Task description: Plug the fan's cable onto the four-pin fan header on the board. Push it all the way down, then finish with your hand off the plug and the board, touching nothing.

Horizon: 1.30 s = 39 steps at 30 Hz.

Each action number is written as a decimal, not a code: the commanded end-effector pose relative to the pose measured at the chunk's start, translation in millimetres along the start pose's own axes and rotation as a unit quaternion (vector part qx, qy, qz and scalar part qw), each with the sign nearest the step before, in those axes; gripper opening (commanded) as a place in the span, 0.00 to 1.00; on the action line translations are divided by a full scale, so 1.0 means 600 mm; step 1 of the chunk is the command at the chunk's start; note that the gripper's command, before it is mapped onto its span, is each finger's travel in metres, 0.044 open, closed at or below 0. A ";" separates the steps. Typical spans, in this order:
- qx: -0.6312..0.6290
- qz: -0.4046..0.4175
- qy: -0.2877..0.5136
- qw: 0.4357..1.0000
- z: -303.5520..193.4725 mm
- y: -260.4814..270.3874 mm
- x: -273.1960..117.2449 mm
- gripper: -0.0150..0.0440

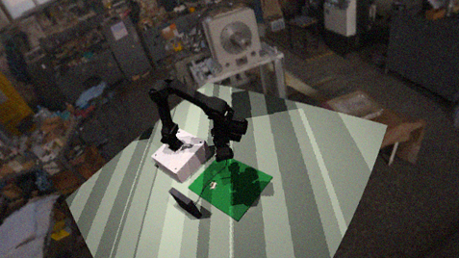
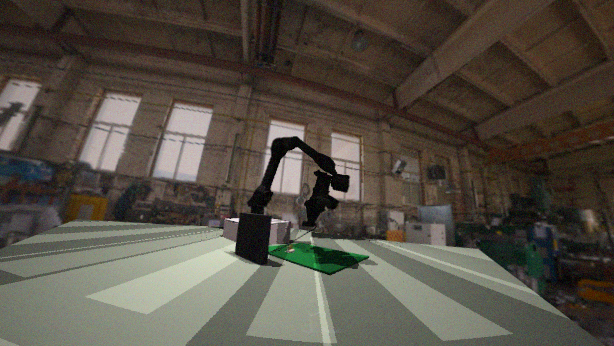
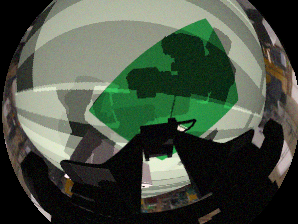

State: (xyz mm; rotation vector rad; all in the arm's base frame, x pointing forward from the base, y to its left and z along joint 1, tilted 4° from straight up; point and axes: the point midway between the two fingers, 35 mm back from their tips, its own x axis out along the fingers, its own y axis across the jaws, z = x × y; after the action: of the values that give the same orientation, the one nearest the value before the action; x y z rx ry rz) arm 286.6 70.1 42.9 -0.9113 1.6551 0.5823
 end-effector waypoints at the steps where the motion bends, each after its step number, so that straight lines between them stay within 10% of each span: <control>1: 0.057 0.004 -0.010 0.998 0.000 -0.011 -0.005 0.25; 39: 0.651 0.067 -0.063 0.754 -0.026 -0.146 0.001 0.25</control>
State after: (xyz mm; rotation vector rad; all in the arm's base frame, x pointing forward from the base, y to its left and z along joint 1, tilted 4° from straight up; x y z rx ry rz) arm 341.8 12.9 54.1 0.1768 1.5450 -0.3813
